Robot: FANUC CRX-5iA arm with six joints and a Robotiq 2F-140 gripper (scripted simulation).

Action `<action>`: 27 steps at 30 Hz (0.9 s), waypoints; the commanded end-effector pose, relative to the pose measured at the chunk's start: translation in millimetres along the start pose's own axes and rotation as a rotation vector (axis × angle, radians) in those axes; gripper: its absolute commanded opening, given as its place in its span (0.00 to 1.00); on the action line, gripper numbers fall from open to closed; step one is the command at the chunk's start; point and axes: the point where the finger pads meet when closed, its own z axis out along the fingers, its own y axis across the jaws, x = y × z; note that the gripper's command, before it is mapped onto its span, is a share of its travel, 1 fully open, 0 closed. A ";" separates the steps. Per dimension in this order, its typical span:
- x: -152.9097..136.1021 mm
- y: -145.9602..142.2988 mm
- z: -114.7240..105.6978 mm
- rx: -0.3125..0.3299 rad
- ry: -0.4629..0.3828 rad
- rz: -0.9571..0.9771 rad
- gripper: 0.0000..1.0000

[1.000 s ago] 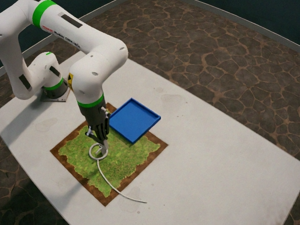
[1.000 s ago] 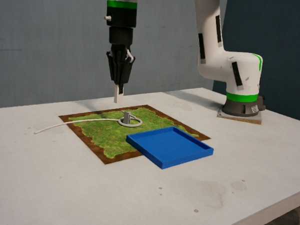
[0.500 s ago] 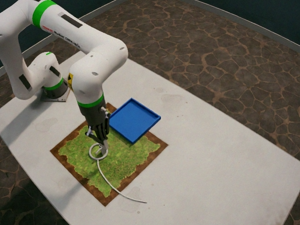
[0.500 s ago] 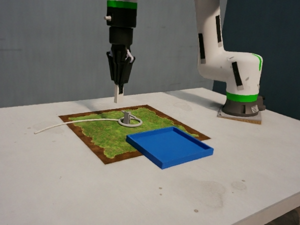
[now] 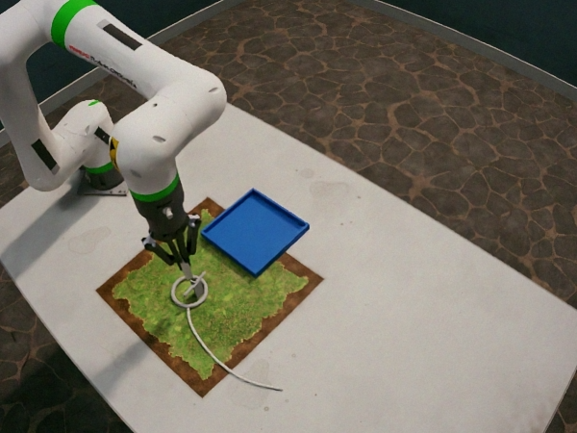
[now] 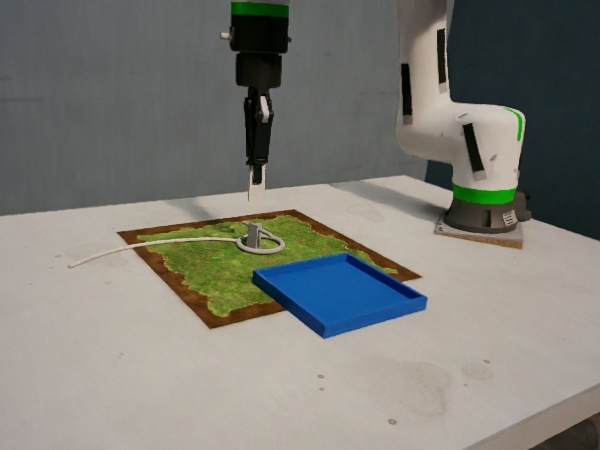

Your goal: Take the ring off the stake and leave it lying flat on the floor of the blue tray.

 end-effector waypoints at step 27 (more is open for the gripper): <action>51.8 -26.8 1.5 0.006 -0.033 1.101 0.16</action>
